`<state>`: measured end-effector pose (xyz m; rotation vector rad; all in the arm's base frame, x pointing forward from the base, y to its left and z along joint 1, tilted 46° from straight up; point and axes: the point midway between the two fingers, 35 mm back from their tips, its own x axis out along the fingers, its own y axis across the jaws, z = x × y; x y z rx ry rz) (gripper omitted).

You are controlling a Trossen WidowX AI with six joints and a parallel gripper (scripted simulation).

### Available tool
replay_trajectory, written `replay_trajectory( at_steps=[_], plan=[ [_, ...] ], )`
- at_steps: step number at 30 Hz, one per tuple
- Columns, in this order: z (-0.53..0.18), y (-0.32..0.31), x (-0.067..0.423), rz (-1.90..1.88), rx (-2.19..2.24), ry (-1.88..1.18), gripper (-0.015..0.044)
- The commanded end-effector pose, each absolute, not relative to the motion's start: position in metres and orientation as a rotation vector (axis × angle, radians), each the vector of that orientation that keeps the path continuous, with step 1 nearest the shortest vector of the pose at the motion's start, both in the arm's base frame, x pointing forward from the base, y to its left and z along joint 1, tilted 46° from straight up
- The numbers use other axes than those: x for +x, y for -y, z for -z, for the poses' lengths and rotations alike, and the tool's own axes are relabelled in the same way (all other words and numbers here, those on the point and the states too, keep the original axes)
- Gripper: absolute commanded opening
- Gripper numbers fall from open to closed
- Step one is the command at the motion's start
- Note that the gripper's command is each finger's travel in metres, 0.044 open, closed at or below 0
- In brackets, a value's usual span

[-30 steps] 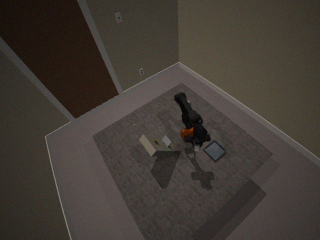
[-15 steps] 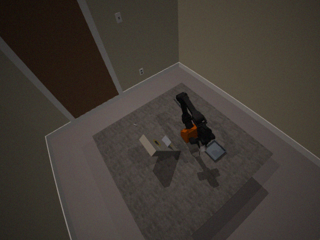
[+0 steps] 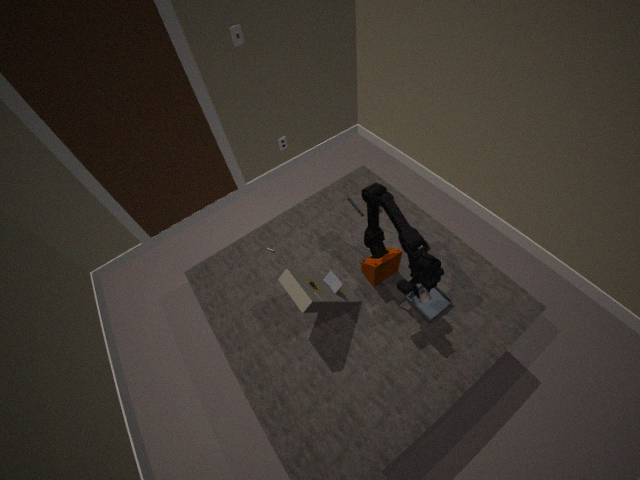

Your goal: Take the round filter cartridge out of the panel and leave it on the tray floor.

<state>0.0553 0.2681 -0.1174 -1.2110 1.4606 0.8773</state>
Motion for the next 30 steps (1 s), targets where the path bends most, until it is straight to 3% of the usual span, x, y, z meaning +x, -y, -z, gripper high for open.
replay_trajectory(
  at_steps=[1, 11, 30],
  plan=[
    [0.135, -0.255, 0.023, -1.003, -1.245, -1.48, 0.0],
    [0.162, -0.218, -0.036, -1.262, -1.307, -1.515, 0.0],
    [0.203, -0.181, -0.045, -1.267, -1.308, -1.516, 0.0]
  ],
)
